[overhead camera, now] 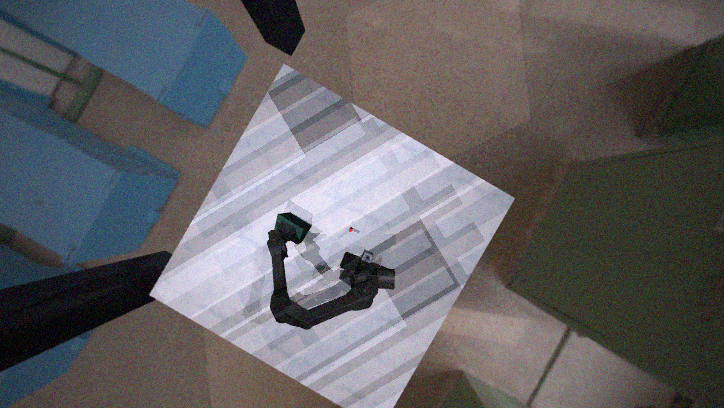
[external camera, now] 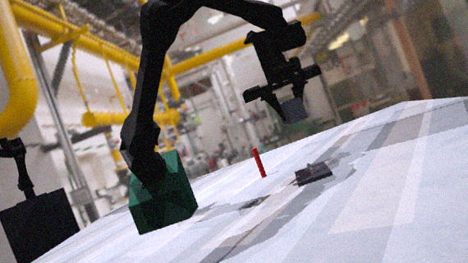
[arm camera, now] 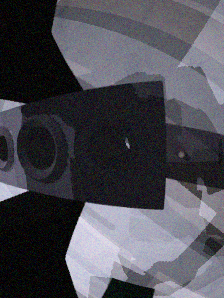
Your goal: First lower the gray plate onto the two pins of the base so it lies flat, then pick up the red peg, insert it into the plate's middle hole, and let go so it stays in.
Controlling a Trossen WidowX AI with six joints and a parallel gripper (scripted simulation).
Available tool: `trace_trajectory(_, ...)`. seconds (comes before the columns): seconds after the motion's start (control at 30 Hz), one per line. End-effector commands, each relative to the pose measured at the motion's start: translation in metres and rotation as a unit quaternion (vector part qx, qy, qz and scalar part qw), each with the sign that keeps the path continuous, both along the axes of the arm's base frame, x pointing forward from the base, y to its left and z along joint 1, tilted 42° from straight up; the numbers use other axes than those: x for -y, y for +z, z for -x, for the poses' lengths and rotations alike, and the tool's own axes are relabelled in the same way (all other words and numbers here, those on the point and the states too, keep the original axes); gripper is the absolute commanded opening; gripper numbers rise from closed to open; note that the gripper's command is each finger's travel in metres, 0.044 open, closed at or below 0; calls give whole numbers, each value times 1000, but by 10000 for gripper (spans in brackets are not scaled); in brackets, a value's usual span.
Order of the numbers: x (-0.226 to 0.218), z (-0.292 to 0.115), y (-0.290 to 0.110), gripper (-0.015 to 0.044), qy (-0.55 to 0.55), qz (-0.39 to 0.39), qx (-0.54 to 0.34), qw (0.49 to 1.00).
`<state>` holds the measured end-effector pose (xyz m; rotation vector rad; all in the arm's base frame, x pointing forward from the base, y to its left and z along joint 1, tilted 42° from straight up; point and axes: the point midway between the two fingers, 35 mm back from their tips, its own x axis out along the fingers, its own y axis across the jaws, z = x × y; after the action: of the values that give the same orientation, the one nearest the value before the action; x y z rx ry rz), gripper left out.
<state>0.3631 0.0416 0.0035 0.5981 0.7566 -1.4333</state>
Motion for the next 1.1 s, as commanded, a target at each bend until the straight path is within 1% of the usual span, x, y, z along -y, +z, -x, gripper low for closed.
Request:
trace_trajectory(0.0,16,2,1,0,-7,3,3,1000)
trace_trajectory(1.07,114,18,19,0,-75,16,60,995)
